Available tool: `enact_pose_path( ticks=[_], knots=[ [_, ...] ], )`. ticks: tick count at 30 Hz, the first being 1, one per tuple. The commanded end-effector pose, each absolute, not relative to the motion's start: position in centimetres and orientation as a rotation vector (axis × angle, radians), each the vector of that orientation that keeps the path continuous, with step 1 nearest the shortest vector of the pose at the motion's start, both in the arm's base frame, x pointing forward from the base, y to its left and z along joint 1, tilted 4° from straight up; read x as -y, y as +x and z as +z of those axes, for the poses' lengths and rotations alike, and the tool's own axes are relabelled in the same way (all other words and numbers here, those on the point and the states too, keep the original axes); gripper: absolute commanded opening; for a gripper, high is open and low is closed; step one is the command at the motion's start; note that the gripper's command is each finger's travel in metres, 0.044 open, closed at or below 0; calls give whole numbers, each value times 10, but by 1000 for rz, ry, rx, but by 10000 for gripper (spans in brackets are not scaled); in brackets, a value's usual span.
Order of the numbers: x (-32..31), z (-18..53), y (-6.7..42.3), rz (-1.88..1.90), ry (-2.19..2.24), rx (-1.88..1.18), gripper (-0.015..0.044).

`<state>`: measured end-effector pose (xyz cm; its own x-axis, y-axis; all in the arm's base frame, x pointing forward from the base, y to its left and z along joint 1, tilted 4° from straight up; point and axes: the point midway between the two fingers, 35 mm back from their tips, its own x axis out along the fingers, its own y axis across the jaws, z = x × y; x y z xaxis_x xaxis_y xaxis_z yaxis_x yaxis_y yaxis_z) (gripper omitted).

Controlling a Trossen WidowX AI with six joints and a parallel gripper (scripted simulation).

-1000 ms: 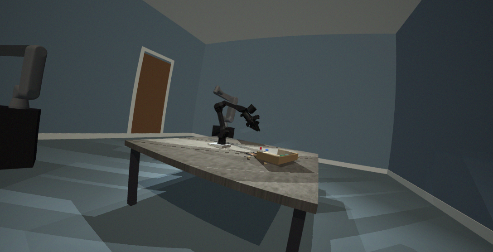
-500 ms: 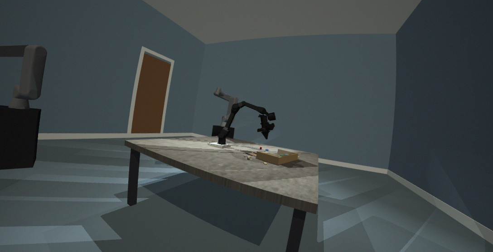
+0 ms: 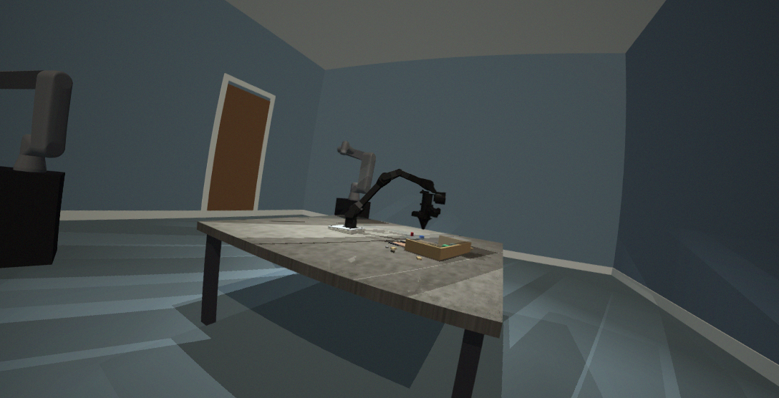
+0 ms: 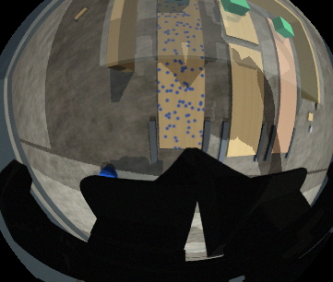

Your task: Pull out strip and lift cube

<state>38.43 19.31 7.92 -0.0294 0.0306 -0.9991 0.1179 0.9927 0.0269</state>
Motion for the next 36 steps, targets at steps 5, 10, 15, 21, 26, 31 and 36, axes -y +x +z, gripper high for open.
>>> enact_pose_path(
  ticks=[5, 10, 15, 21, 26, 31, 36],
  knots=[
    [-196, 67, 385, -70, 123, -1602, 0],
    [-197, 59, 385, -70, 123, -1602, 0],
    [-198, 51, 384, -69, 123, -1602, 0],
    [-199, 41, 384, -69, 123, -1602, 0],
    [-199, 33, 383, -69, 124, -1602, 0],
    [-200, 25, 383, -69, 124, -1602, 0],
    [-200, 16, 382, -69, 124, -1602, 0]
  ],
)
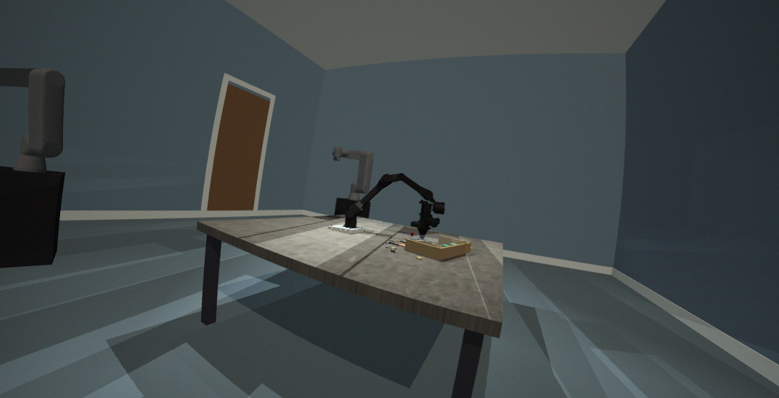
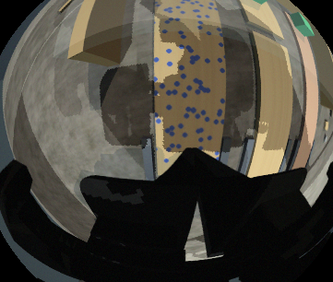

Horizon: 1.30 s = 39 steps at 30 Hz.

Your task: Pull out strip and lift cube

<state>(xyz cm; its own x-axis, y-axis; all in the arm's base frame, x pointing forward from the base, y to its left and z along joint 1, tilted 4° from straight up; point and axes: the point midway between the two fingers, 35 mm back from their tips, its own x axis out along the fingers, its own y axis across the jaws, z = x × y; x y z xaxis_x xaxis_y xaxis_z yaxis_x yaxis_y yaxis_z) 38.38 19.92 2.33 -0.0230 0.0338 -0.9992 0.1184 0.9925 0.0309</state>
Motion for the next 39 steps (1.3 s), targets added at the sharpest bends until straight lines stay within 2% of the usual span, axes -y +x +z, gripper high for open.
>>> enact_pose_path(
  ticks=[1, 39],
  knots=[
    [-200, 15, 382, -69, 124, -1602, 0],
    [-200, 11, 382, -69, 124, -1602, 0]
  ],
)
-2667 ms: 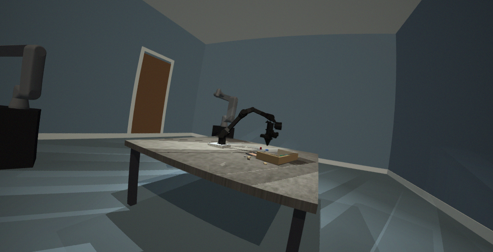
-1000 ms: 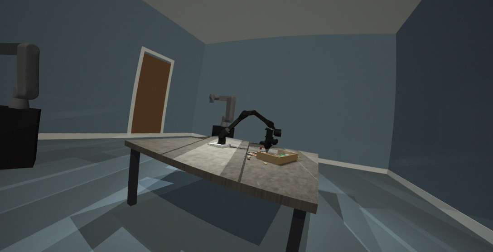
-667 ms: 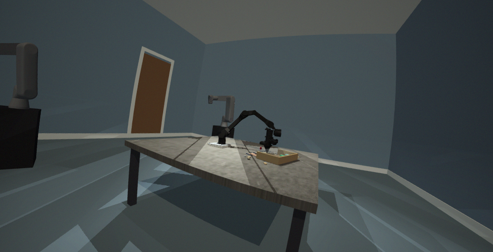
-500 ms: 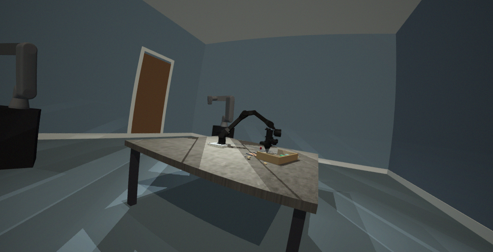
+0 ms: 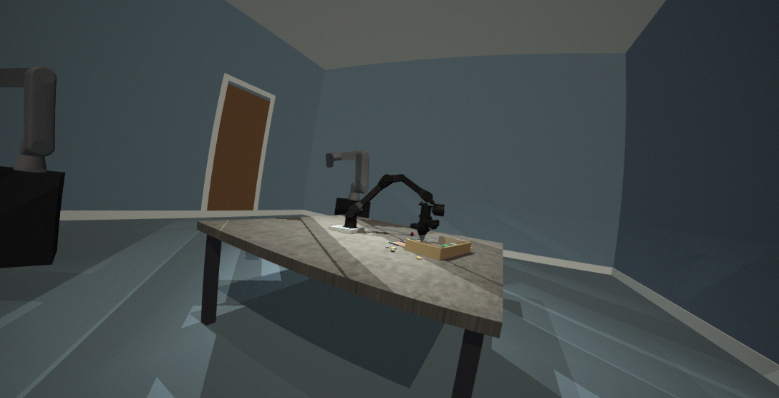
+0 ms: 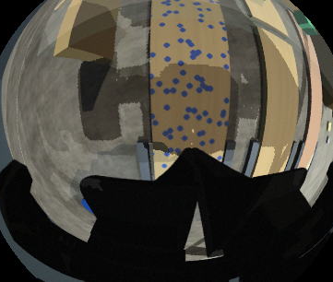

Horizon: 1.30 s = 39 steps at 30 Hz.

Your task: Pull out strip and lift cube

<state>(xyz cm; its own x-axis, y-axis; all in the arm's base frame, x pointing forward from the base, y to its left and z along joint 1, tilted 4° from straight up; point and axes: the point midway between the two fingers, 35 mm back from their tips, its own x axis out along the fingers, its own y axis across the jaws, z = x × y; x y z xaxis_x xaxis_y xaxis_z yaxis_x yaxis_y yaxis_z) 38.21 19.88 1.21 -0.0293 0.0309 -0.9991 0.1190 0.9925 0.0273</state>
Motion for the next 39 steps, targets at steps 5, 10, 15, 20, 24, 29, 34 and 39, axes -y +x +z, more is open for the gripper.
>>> enact_pose_path(
  ticks=[5, 10, 15, 20, 24, 29, 34, 39],
  knots=[
    [-200, 10, 382, -69, 124, -1602, 0],
    [-200, 10, 382, -69, 124, -1602, 0],
    [-200, 9, 382, -69, 124, -1602, 0],
    [-200, 9, 382, -69, 124, -1602, 0],
    [-200, 8, 382, -69, 124, -1602, 0],
    [-200, 8, 382, -69, 124, -1602, 0],
    [-200, 7, 382, -69, 124, -1602, 0],
    [-200, 7, 382, -69, 124, -1602, 0]
  ],
)
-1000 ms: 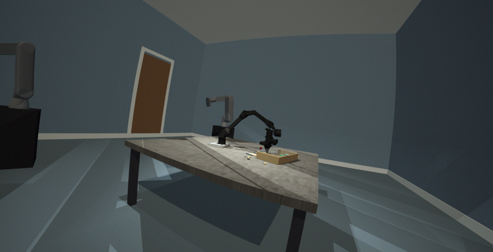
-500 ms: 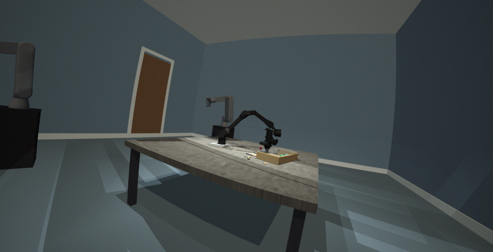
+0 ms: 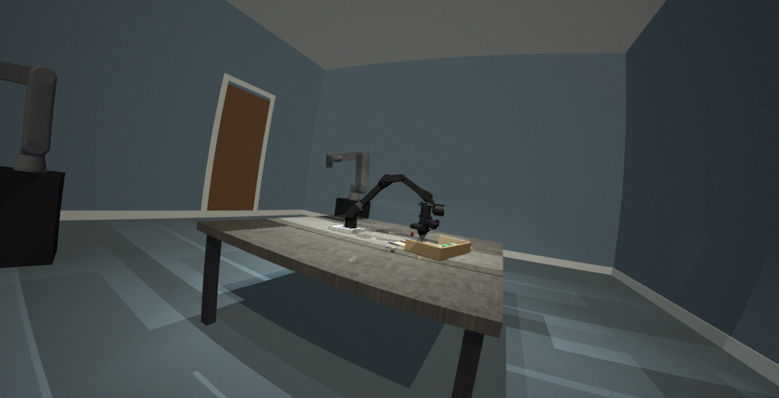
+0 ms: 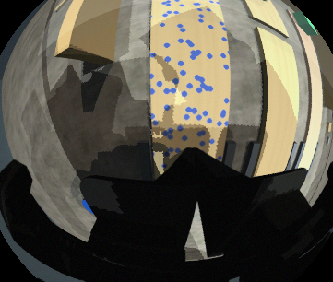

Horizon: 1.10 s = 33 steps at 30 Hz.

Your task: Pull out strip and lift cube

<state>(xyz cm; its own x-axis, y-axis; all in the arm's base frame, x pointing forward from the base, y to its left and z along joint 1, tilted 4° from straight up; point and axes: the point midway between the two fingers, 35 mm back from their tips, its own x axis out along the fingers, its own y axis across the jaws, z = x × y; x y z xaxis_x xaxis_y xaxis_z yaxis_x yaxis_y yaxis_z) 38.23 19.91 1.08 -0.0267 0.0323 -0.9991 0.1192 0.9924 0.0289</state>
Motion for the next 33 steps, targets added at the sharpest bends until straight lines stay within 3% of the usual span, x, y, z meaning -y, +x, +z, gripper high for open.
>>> enact_pose_path(
  ticks=[1, 33],
  knots=[
    [-200, 7, 382, -69, 124, -1602, 0],
    [-204, 6, 345, -69, 124, -1606, 0]
  ],
)
